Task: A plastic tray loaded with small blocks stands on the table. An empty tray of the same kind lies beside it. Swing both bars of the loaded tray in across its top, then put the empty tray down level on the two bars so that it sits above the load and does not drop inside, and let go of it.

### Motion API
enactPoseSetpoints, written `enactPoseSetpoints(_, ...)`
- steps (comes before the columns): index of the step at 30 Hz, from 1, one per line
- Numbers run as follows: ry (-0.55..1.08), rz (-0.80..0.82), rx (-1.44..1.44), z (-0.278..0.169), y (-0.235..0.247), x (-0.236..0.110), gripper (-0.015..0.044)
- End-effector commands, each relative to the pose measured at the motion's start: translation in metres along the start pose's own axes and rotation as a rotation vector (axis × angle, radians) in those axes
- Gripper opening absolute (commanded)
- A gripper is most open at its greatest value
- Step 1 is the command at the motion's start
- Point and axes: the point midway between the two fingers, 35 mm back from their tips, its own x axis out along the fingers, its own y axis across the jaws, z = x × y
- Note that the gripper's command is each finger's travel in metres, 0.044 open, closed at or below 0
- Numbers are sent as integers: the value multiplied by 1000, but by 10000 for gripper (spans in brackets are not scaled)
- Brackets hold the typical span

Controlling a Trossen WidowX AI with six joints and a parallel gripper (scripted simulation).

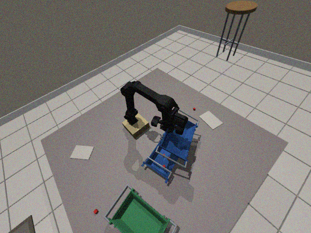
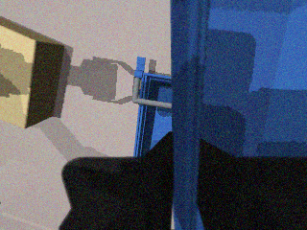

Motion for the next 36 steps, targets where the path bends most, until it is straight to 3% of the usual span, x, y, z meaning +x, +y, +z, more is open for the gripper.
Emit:
enactPoseSetpoints(1,-2,-10,35,-17,2,-2,0)
enactPoseSetpoints(19,0,-8,187,-83,27,-1,0)
enactPoseSetpoints(36,0,-8,192,-86,29,-1,0)
